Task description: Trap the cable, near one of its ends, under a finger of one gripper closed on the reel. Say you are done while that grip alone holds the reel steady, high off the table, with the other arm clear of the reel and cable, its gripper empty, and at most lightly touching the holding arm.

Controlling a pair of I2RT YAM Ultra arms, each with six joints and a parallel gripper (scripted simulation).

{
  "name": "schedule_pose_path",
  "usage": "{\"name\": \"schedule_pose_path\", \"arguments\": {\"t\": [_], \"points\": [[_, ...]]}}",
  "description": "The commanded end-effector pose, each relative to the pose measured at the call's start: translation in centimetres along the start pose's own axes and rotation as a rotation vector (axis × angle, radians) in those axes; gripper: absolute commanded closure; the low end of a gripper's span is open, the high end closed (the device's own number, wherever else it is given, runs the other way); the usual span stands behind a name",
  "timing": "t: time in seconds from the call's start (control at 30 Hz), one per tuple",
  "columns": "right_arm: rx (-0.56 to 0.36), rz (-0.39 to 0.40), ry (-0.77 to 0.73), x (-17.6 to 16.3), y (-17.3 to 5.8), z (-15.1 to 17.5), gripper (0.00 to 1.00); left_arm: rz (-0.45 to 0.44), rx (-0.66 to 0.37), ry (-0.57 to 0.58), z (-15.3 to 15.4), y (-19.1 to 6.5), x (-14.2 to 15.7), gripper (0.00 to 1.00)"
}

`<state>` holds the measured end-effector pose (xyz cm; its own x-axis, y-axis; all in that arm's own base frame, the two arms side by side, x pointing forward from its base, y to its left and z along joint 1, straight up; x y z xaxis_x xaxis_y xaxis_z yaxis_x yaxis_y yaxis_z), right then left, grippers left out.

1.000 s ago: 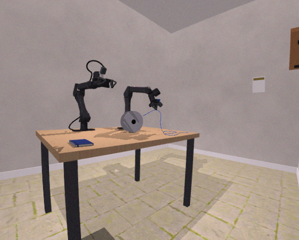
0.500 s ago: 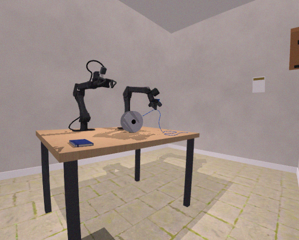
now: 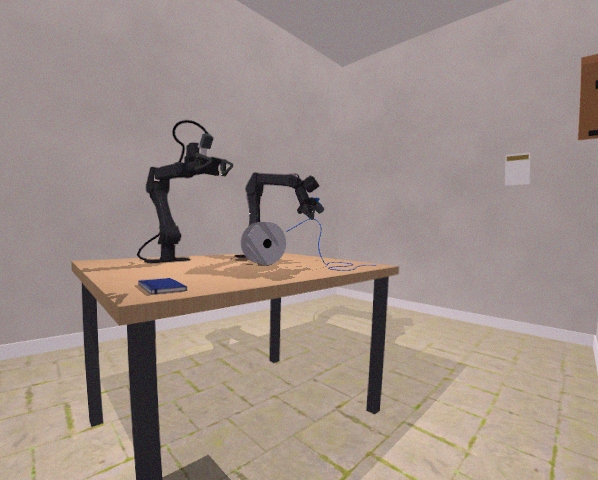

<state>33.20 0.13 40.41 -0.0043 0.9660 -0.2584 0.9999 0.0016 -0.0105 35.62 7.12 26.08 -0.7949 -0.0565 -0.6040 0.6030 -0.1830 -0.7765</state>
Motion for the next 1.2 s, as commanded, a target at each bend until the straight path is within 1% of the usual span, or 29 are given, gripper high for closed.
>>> {"name": "schedule_pose_path", "arguments": {"t": [0.0,0.07,0.17,0.27,0.4,0.43,0.5,0.67,0.9,1.17], "points": [[0.006,0.007,-0.002,-0.1,0.3,0.3,0.00,0.004,-0.015,0.011,-0.6,0.6,0.0,1.00],[0.006,0.007,-0.002,-0.1,0.3,0.3,0.00,0.019,-0.023,0.010,-0.9,0.2,-0.3,1.00],[0.006,0.007,-0.002,-0.1,0.3,0.3,0.00,0.054,-0.021,0.030,-0.5,-0.6,-1.6,1.00],[0.006,0.007,-0.002,-0.1,0.3,0.3,0.00,0.049,-0.019,0.021,-1.0,-0.4,-1.7,1.00],[0.006,0.007,-0.002,-0.1,0.3,0.3,0.00,0.037,-0.009,0.022,-0.6,-0.4,-1.6,1.00],[0.006,0.007,-0.002,-0.1,0.3,0.3,0.00,0.043,-0.008,0.027,-0.3,-1.0,-1.7,1.00],[0.006,0.007,-0.002,-0.1,0.3,0.3,0.00,0.017,-0.003,0.011,-0.9,-0.2,-1.5,1.00],[0.006,0.007,-0.002,-0.1,0.3,0.3,0.00,0.025,-0.003,0.018,-0.7,-0.7,-2.0,1.00],[0.006,0.007,-0.002,-0.1,0.3,0.3,0.00,0.056,-0.012,0.030,-1.0,-0.9,-2.7,1.00],[0.006,0.007,-0.002,-0.1,0.3,0.3,0.00,0.061,-0.013,0.034,-0.9,-0.8,-2.7,1.00]]}}
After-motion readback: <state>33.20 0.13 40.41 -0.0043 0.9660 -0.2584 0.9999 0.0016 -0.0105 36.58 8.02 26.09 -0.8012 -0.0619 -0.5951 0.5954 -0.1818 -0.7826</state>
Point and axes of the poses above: on each arm, the point where the finger pads meet when closed, its own y axis out along the fingers, its own x axis across the jaws, z = x × y, the point moved 5 cm from there along -y, back along the fingers, and after that the axes turned 15 degrees about -y, right-handed, at the moved point
